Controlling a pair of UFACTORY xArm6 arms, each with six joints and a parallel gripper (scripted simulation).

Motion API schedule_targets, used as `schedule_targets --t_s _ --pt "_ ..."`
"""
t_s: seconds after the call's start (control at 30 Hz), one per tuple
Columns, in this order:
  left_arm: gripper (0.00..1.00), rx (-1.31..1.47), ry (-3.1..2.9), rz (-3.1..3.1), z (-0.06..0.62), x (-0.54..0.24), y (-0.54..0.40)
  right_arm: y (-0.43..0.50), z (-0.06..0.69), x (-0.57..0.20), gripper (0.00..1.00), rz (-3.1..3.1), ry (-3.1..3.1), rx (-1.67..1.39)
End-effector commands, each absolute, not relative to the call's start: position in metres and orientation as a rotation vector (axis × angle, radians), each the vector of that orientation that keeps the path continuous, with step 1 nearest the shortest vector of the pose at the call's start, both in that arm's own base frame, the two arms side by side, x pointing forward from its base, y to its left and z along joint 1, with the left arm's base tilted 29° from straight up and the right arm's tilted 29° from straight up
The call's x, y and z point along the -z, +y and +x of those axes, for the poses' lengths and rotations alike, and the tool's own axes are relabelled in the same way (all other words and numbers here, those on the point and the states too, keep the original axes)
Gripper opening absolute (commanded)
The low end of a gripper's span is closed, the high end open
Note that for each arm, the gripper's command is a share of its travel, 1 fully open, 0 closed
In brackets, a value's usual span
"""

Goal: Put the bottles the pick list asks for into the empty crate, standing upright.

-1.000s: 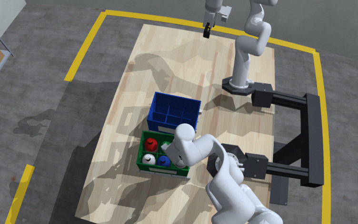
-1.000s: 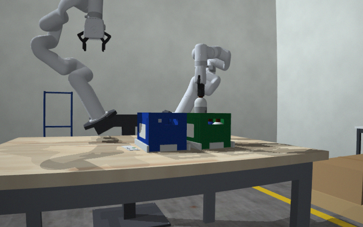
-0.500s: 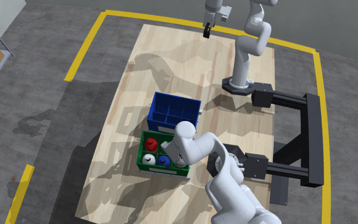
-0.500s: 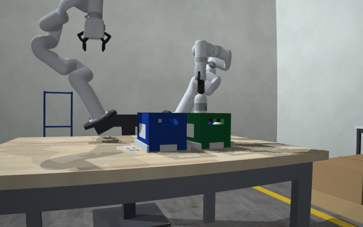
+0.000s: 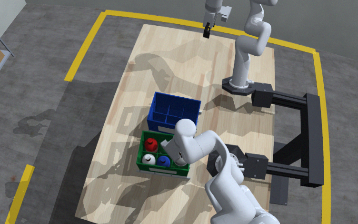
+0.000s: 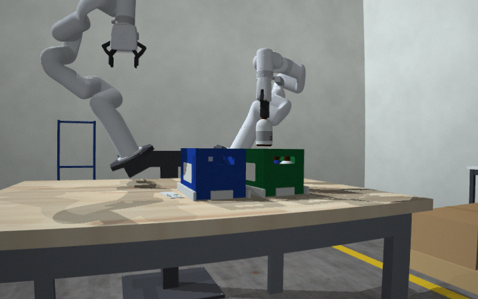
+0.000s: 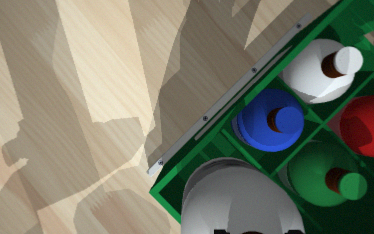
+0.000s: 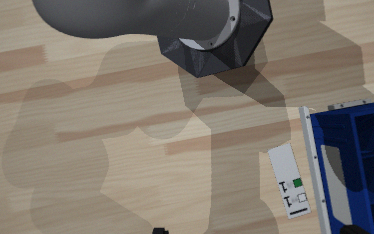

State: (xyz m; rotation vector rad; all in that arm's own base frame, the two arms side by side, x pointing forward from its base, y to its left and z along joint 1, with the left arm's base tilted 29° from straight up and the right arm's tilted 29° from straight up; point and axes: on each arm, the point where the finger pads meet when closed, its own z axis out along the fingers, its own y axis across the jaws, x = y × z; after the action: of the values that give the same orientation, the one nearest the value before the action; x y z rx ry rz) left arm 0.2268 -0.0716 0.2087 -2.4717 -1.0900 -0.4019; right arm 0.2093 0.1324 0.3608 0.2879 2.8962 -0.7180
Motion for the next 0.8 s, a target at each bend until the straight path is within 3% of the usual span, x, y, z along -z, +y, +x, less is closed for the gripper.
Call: schedule_targets --t_s 0.0,0.77 --pt "0.0 0.404 -1.091 -2.474 0.227 -0.211 -0.073 0.133 0.21 -0.361 1.0 0.288 2.896 0.715" --pt "0.0 0.404 -1.092 -2.474 0.227 -0.196 -0.101 0.133 0.21 -0.361 1.0 0.288 2.896 0.715"
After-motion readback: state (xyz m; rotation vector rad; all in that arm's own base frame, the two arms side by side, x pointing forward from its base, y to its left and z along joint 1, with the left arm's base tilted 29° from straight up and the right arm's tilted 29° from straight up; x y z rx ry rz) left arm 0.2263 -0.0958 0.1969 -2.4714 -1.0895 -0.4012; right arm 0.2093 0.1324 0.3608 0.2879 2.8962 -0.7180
